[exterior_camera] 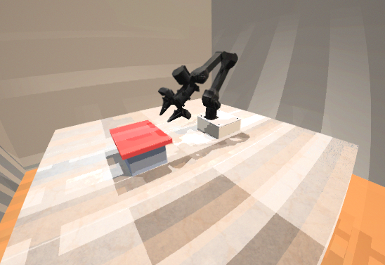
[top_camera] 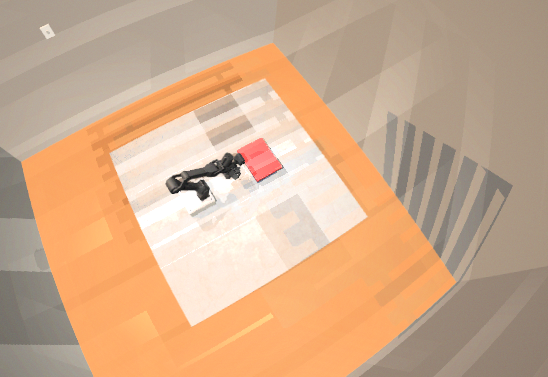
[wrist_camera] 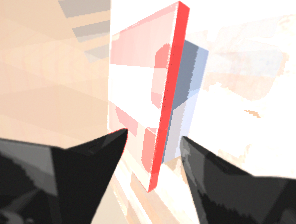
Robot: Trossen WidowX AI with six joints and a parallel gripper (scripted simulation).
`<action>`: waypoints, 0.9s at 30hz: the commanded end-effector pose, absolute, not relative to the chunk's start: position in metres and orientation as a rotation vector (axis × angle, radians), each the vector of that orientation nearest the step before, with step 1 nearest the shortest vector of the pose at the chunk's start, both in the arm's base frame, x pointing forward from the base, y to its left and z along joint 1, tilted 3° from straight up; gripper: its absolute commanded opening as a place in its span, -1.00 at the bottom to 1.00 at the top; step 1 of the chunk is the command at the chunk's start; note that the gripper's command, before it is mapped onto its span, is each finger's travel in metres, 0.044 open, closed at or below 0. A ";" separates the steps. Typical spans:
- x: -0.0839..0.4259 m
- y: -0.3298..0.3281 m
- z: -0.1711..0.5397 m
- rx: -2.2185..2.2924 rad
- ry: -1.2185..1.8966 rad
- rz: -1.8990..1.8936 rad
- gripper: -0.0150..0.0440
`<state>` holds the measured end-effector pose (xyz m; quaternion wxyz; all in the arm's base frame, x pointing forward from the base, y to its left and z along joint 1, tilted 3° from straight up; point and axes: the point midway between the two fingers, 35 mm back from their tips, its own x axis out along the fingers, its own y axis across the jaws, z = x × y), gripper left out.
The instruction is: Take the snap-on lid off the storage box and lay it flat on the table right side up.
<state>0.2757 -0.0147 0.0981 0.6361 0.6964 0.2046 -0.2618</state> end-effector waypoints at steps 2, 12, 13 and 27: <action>0.281 -0.015 0.092 1.591 0.471 -0.608 0.31; 0.294 -0.016 0.083 1.588 0.471 -0.608 0.31; 0.296 -0.016 0.082 1.588 0.471 -0.608 0.31; 0.313 -0.018 0.067 1.590 0.469 -0.607 0.31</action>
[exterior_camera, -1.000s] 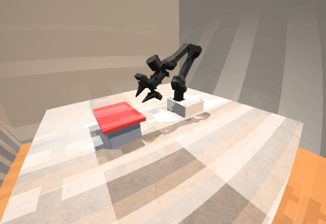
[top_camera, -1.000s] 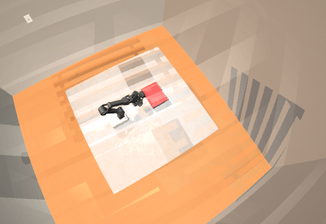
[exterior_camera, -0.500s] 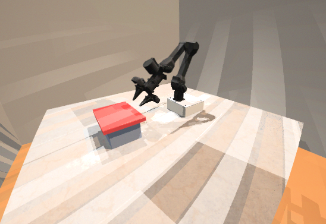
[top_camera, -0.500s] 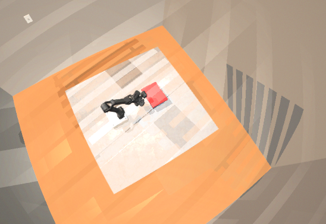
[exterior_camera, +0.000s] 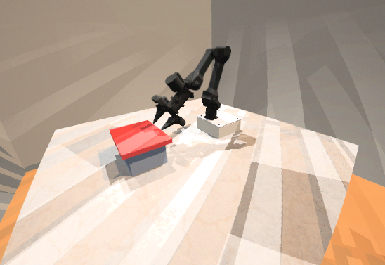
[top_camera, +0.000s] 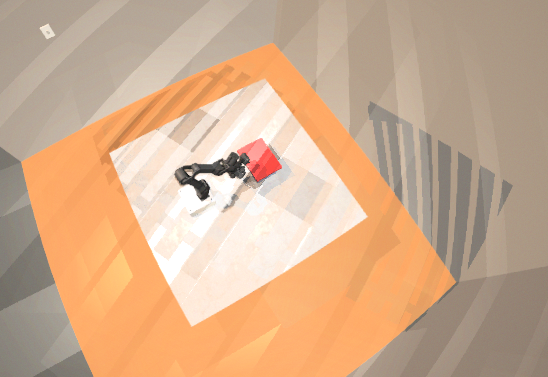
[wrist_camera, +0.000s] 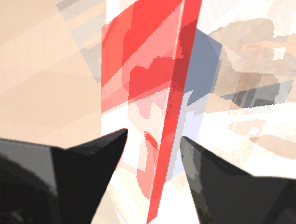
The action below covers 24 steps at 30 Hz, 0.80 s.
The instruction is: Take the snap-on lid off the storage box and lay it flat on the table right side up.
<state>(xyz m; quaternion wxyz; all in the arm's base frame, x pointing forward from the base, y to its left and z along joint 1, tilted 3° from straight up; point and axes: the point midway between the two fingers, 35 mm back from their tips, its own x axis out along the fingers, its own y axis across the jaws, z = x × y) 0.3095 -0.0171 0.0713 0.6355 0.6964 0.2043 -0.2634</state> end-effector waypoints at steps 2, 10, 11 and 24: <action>0.315 -0.018 0.064 1.591 0.468 -0.607 0.31; 0.323 -0.018 0.055 1.593 0.467 -0.606 0.31; 0.324 -0.018 0.054 1.593 0.467 -0.606 0.31; 0.324 -0.018 0.054 1.593 0.467 -0.606 0.03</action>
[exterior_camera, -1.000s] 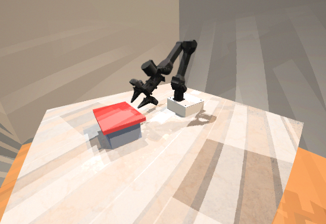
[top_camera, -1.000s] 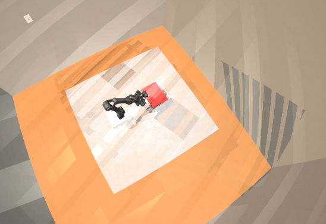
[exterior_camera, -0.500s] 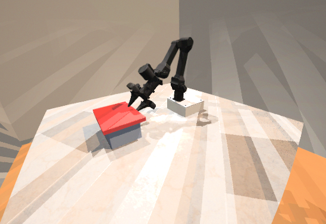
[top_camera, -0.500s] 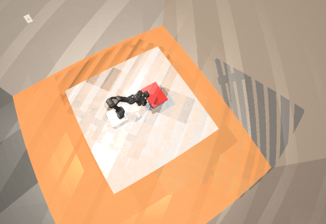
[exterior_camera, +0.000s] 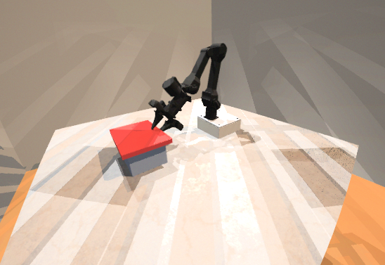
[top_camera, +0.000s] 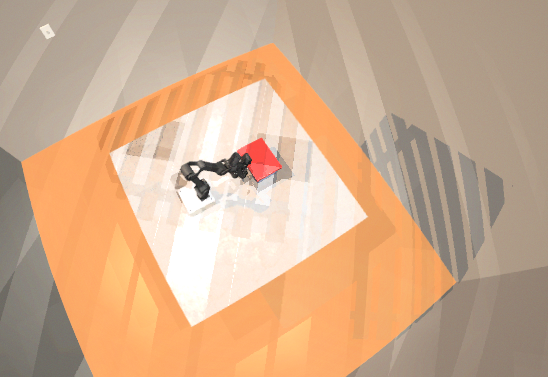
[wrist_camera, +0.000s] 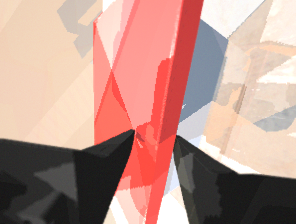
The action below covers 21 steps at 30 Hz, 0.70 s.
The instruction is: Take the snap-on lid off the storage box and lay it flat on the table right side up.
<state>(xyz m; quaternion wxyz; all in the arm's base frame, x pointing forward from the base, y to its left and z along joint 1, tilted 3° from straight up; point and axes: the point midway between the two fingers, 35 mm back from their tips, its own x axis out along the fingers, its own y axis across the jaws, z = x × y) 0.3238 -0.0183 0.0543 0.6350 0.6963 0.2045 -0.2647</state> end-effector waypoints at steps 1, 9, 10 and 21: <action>0.324 -0.018 0.054 1.593 0.467 -0.606 0.01; 0.324 -0.018 0.054 1.593 0.467 -0.606 -0.44; 0.324 -0.018 0.054 1.593 0.467 -0.606 -0.49; 0.324 -0.018 0.056 1.592 0.468 -0.606 -0.49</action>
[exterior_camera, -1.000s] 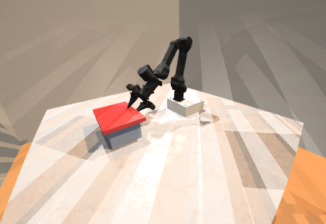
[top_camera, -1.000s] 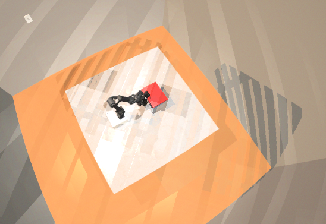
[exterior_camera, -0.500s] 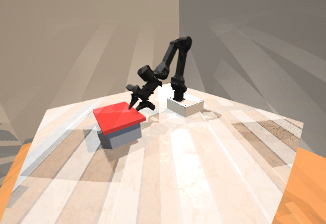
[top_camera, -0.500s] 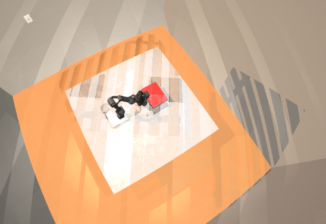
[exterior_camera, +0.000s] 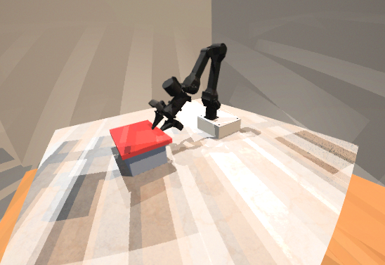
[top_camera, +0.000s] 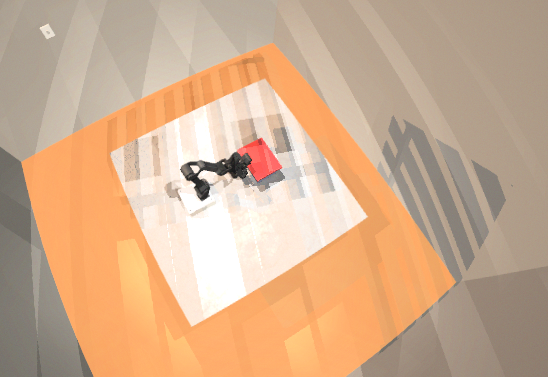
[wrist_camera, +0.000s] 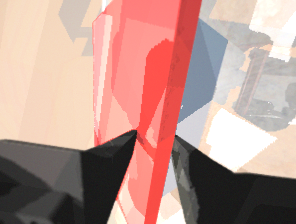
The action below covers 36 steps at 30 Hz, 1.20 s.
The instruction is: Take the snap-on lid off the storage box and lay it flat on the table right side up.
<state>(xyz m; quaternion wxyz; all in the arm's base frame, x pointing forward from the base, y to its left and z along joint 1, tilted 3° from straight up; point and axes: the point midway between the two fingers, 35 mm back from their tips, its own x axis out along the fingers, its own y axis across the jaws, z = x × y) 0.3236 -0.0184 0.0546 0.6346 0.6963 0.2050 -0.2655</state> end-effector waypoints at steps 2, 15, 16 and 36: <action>0.324 -0.019 0.056 1.592 0.468 -0.606 -0.49; 0.323 -0.019 0.059 1.592 0.468 -0.606 -0.49; 0.323 -0.019 0.059 1.592 0.468 -0.606 -0.49; 0.322 -0.019 0.063 1.592 0.468 -0.606 -0.49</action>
